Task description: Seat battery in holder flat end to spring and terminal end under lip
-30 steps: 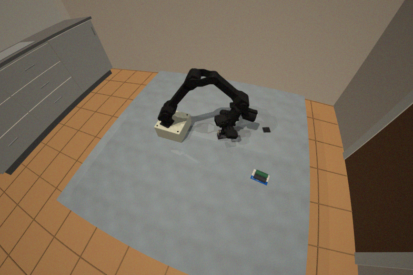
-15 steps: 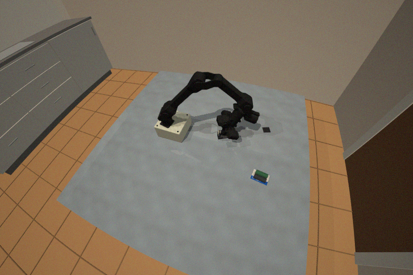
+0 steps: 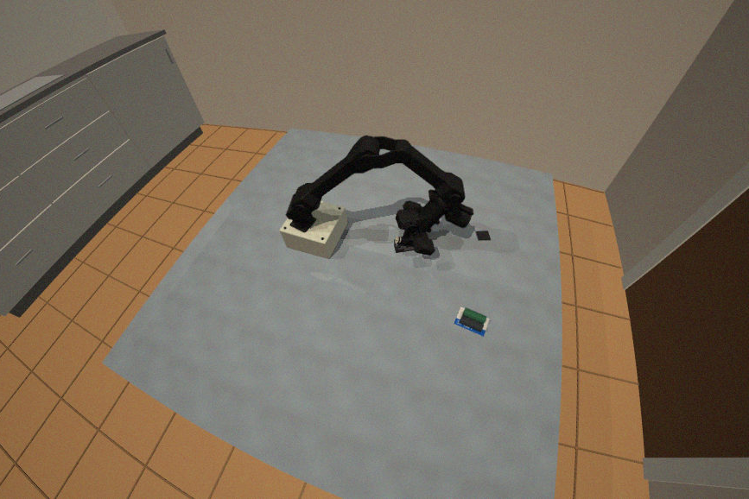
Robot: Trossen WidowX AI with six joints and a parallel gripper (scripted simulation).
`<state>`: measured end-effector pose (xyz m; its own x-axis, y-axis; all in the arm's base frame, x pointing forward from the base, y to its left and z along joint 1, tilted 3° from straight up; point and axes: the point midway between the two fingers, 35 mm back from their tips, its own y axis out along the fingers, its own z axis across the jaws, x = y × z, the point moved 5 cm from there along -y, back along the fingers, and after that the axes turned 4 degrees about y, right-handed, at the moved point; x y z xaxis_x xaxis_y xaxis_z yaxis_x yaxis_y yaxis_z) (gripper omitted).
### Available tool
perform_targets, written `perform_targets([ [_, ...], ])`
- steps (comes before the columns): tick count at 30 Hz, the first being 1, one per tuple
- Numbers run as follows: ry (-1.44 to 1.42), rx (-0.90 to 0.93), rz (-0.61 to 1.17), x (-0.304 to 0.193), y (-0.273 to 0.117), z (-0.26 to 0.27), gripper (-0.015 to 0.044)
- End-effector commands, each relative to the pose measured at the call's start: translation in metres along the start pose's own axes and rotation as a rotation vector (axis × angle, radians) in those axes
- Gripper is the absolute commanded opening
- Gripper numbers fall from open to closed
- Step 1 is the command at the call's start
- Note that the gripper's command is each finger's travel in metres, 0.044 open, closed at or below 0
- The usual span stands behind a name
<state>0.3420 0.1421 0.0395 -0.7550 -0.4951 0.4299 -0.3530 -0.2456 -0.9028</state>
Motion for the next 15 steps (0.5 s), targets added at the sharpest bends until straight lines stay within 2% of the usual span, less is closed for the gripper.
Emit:
perform_targets([
  [1,0.006,0.003,-0.009,-0.0022,-0.0011,0.0008,0.0073],
  [15,0.006,-0.005,-0.010,-0.0081,-0.0024,0.0010,0.0073],
])
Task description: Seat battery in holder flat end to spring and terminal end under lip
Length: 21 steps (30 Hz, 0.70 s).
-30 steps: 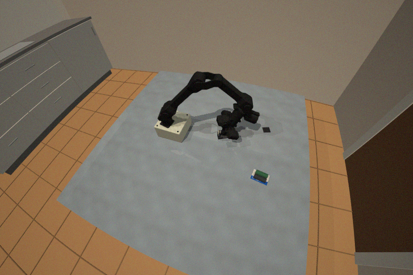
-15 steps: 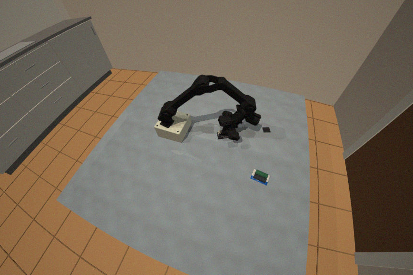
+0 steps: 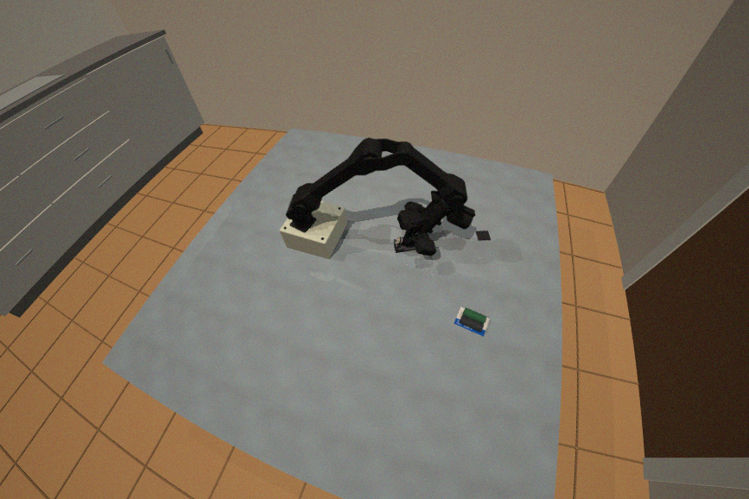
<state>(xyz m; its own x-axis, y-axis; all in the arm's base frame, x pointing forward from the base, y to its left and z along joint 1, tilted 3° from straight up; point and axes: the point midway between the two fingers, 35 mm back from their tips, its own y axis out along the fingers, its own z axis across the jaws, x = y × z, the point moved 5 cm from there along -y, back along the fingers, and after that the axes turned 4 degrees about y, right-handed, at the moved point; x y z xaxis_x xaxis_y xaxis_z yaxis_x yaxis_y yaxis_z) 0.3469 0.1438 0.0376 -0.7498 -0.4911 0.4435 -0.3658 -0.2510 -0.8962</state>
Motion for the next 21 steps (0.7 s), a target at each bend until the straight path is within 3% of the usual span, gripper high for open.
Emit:
perform_targets([
  [1,0.006,-0.003,0.005,-0.0032,-0.0022,-0.0002,0.0073],
  [21,0.006,-0.006,0.005,-0.0122,-0.0067,-0.0008,0.0073],
])
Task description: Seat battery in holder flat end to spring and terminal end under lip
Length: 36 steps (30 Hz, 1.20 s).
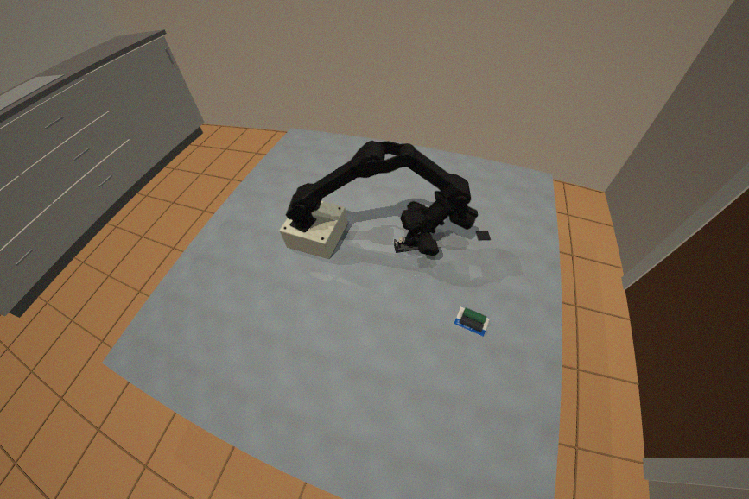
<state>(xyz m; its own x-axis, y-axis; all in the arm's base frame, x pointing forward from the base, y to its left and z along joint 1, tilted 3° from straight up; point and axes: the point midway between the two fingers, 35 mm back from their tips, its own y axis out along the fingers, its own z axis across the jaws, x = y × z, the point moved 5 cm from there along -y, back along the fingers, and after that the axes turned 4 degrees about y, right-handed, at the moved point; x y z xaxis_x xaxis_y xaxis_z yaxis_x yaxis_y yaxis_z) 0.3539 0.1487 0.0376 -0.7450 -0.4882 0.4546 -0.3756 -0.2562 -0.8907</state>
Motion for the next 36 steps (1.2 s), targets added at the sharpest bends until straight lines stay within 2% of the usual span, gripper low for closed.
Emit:
perform_targets([
  [1,0.006,-0.005,0.017,-0.0049,-0.0032,-0.0006,0.0073],
  [36,0.003,-0.019,0.093,-0.0073,-0.0029,0.0007,0.0073],
])
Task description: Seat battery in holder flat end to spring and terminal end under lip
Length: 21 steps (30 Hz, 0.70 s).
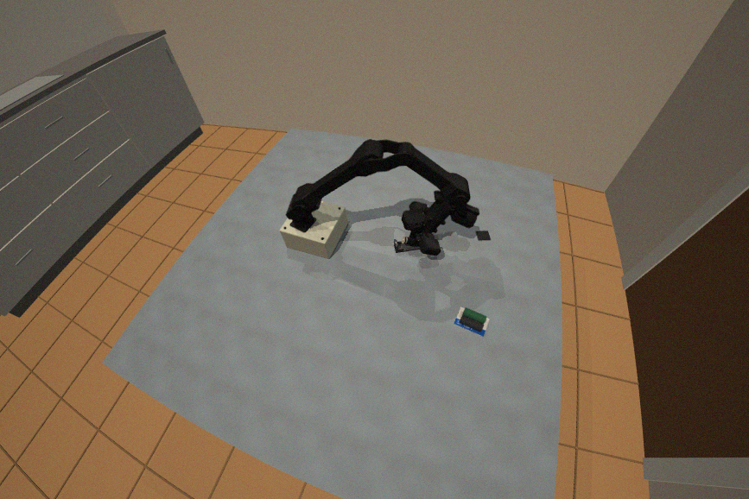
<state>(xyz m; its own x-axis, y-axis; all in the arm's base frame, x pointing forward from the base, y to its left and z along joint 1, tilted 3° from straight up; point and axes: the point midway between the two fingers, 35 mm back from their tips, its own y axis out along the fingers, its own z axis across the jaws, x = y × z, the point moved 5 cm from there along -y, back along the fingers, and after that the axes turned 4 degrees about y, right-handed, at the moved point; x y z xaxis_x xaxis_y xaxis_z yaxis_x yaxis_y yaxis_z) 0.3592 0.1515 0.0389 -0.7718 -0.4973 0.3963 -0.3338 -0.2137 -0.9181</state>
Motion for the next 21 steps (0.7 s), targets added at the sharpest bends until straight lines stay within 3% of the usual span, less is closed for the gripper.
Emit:
perform_targets([
  [1,-0.004,-0.007,0.033,-0.0024,0.0012,0.0001,0.0073],
  [21,-0.007,-0.017,0.115,0.0018,0.0049,0.0015,0.0073],
])
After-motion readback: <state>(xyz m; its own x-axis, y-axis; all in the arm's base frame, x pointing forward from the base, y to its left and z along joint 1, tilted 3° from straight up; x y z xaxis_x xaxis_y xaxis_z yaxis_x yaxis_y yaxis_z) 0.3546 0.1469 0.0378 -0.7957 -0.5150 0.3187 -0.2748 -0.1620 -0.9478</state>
